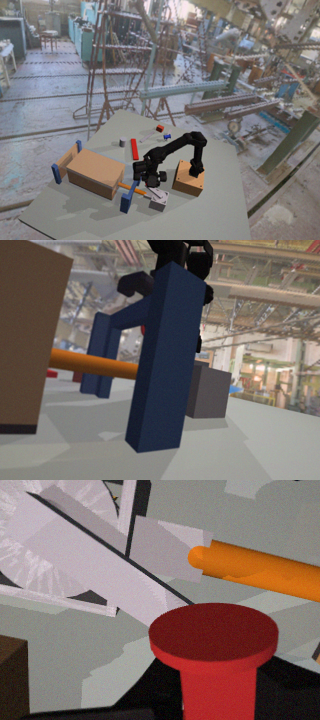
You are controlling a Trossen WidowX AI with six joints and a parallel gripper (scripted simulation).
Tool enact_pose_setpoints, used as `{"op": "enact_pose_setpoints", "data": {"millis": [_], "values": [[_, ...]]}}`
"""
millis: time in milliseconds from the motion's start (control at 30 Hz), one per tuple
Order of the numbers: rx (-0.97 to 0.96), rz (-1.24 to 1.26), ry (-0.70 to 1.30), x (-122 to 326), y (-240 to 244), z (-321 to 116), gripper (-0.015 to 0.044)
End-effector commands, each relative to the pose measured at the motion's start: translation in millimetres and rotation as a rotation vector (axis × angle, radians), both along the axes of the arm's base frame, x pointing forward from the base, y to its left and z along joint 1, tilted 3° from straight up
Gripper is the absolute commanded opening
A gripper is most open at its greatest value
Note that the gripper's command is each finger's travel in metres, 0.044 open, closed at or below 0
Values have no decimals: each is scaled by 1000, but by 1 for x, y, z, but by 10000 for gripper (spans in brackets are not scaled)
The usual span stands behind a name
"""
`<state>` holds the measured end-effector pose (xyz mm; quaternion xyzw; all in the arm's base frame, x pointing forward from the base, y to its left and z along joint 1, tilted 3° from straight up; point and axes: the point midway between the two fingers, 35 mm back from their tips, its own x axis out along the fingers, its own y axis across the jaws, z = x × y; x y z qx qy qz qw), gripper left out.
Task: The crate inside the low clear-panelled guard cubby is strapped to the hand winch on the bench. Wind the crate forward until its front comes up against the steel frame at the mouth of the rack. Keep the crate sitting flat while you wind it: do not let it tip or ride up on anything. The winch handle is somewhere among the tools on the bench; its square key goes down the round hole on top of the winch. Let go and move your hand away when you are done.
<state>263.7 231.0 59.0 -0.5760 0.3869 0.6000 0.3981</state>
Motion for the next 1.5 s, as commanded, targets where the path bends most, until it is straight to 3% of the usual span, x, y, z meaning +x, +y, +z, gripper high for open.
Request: {"op": "enact_pose_setpoints", "data": {"millis": [0,1467], "values": [[45,19,-19,4,25,2,0],[50,19,-17,-13,85,8,0]]}}
